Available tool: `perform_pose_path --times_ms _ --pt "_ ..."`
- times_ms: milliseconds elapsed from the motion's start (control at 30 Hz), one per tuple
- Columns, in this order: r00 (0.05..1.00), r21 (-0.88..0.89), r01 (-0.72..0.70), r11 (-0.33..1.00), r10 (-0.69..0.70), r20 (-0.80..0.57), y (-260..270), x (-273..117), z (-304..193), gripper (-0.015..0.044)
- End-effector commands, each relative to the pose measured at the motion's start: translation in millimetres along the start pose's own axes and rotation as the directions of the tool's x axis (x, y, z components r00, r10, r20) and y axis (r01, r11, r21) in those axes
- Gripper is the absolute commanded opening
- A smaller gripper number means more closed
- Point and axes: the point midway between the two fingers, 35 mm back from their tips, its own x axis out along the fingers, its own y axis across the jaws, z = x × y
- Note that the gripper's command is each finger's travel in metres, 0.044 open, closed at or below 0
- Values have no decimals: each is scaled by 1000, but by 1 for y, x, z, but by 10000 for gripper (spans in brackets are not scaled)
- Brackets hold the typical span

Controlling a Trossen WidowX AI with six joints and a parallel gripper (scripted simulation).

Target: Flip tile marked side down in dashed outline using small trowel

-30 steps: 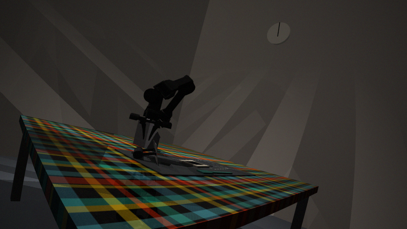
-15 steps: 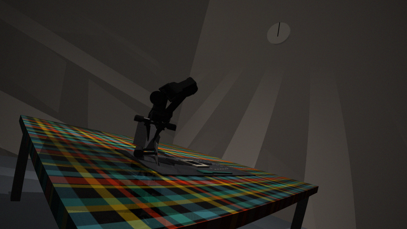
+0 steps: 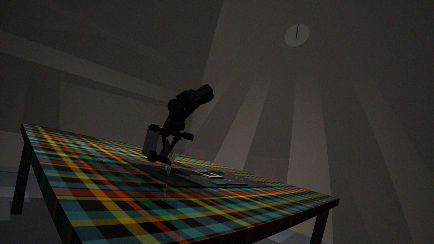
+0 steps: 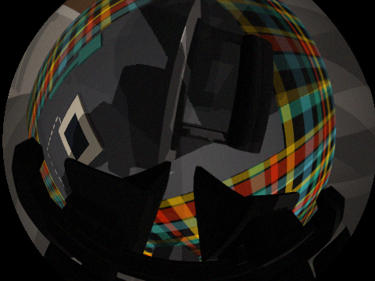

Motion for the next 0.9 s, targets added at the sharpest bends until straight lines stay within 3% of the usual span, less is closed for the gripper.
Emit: perform_pose_path --times_ms 0,867 --pt "1000 -2 -4 1000 4 -6 10 3 -1 100" --pt "1000 -3 -5 1000 5 -3 48 2 -1 100"
